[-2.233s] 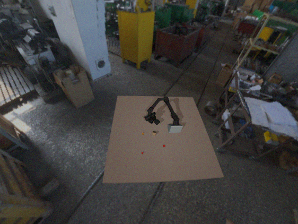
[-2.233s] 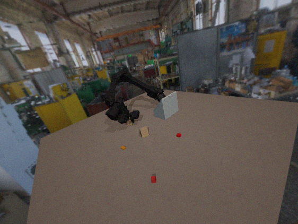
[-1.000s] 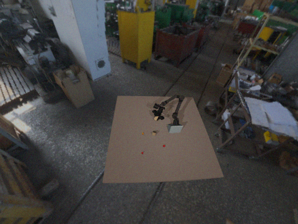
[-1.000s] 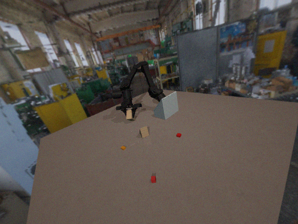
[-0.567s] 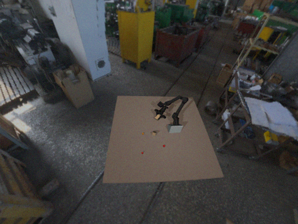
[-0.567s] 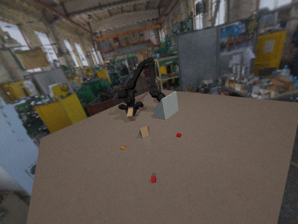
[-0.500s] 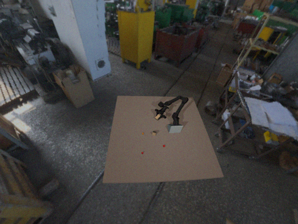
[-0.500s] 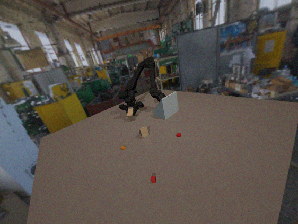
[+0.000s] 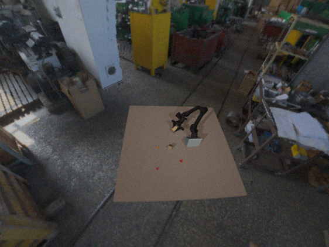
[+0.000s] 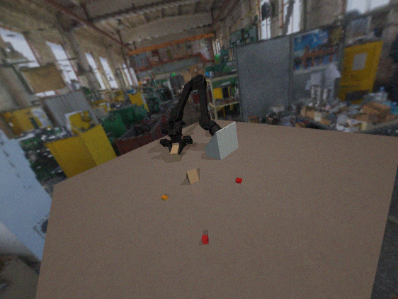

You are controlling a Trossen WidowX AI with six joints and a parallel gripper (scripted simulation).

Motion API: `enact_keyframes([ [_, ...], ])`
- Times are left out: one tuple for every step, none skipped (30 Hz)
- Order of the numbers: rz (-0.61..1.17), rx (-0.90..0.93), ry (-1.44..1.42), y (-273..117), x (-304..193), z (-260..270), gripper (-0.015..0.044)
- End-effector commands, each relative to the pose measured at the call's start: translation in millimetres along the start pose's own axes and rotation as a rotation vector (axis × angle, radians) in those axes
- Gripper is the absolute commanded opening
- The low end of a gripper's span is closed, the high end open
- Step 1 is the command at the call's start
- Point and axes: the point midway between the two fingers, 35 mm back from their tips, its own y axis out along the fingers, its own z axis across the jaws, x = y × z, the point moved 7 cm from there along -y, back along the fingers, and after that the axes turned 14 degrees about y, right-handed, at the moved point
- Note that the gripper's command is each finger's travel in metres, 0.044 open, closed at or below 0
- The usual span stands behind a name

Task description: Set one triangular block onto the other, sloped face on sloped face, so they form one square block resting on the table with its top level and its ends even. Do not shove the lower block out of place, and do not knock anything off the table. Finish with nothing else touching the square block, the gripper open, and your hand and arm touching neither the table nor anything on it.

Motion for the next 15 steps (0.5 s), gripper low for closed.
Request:
enact_keyframes([
  [0.005,-0.004,0.002,-0.4,-0.2,-0.4,0.0315],
  [0.005,-0.004,0.002,-0.4,-0.2,-0.4,0.0341],
  [0.005,-0.004,0.002,-0.4,-0.2,-0.4,0.0368],
  [0.005,-0.004,0.002,-0.4,-0.2,-0.4,0.0394],
  [0.005,-0.004,0.002,-0.4,-0.2,-0.4,0.0420],
  [0.005,-0.004,0.002,-0.4,-0.2,-0.4,0.0440],
  [0.005,-0.004,0.002,-0.4,-0.2,-0.4,0.0440],
  [0.005,-0.004,0.002,-0.4,-0.2,-0.4,0.0440],
  [0.005,-0.004,0.002,-0.4,-0.2,-0.4,0.0440],
  [0.005,-0.004,0.002,-0.4,-0.2,-0.4,0.0440],
  [0.005,-0.004,0.002,-0.4,-0.2,-0.4,0.0440],
  [0.005,-0.004,0.002,-0.4,-0.2,-0.4,0.0440],
  [0.005,-0.004,0.002,-0.4,-0.2,-0.4,0.0440],
  [0.005,-0.004,0.002,-0.4,-0.2,-0.4,0.0440],
  [0.005,-0.004,0.002,-1.2,1.5,-0.4,0.0440],
])
